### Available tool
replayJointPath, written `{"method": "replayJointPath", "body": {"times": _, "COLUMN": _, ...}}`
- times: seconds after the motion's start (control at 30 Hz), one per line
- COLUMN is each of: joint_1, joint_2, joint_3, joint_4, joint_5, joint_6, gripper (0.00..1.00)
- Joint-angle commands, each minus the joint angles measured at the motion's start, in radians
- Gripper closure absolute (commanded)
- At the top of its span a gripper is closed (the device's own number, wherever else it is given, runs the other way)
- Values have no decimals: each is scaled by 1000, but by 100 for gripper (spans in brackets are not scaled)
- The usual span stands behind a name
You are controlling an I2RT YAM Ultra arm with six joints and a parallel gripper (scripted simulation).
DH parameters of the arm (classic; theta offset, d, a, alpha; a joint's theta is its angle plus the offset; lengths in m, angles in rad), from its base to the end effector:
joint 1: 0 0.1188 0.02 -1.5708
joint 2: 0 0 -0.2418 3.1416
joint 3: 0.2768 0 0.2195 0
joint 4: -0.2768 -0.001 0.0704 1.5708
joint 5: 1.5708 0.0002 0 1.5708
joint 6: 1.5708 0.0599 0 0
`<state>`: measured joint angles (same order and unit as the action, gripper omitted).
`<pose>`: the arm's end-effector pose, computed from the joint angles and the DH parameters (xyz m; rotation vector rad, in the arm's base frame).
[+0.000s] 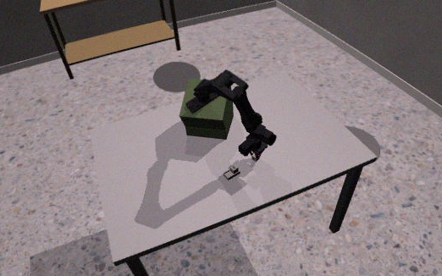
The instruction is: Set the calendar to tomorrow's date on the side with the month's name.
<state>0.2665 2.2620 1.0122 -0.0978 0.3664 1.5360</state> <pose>0.3193 0.0660 0.0004 1.6566 2.1543 -0.0737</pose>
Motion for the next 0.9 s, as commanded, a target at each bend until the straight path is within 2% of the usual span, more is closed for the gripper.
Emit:
{"method": "replayJointPath", "body": {"times": 0.0, "joint_1": 2, "joint_2": -5, "joint_3": 3, "joint_4": 1, "joint_5": 1, "joint_6": -1, "gripper": 74}}
{"method": "replayJointPath", "body": {"times": 0.6, "joint_1": 4, "joint_2": -10, "joint_3": 2, "joint_4": -4, "joint_5": 1, "joint_6": 1, "gripper": 74}}
{"method": "replayJointPath", "body": {"times": 0.73, "joint_1": 18, "joint_2": -54, "joint_3": -9, "joint_4": -41, "joint_5": 4, "joint_6": 15, "gripper": 74}}
{"method": "replayJointPath", "body": {"times": 0.87, "joint_1": 46, "joint_2": -140, "joint_3": -24, "joint_4": -123, "joint_5": 10, "joint_6": 44, "gripper": 74}}
